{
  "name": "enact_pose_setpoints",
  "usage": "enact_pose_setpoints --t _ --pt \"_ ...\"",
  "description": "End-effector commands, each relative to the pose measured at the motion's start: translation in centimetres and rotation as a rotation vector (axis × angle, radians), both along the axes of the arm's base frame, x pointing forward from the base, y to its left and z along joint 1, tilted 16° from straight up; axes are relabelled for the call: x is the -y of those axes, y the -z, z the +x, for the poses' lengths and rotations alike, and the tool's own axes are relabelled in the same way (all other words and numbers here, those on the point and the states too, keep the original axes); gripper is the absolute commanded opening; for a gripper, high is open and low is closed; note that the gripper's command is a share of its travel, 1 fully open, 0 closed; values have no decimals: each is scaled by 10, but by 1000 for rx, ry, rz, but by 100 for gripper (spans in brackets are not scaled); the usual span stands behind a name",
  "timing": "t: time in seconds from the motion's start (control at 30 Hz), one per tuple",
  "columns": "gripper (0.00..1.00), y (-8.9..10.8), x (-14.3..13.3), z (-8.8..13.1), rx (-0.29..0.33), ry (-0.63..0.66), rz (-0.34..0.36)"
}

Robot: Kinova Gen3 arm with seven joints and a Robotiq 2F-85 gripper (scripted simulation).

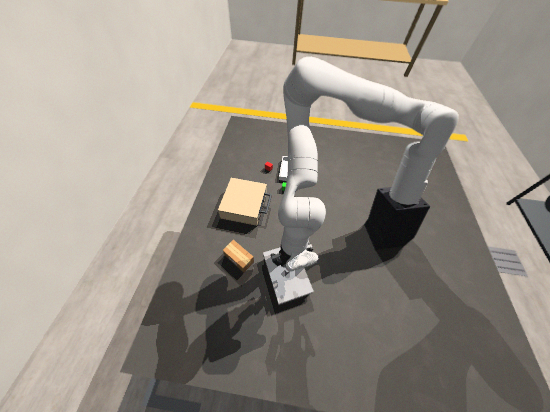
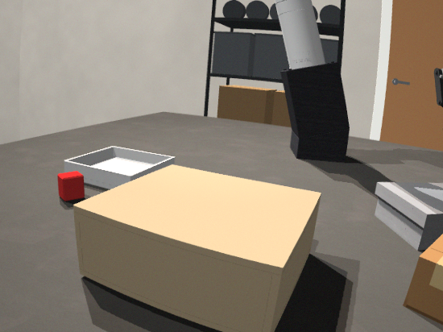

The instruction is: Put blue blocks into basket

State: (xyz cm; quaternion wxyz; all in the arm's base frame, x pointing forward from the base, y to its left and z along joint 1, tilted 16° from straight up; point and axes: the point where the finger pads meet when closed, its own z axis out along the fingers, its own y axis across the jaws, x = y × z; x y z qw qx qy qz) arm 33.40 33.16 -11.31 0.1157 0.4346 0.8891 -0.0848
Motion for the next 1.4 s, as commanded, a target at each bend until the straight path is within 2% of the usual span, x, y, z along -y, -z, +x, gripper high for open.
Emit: enact_pose_setpoints --t 0.0,0.47,0.87,1.37 --pt "48 2 0 1 2 -1 2" --pt "48 36 8 6 2 -1 2" --pt "48 48 11 8 2 -1 2" --pt "48 49 12 8 2 -1 2"
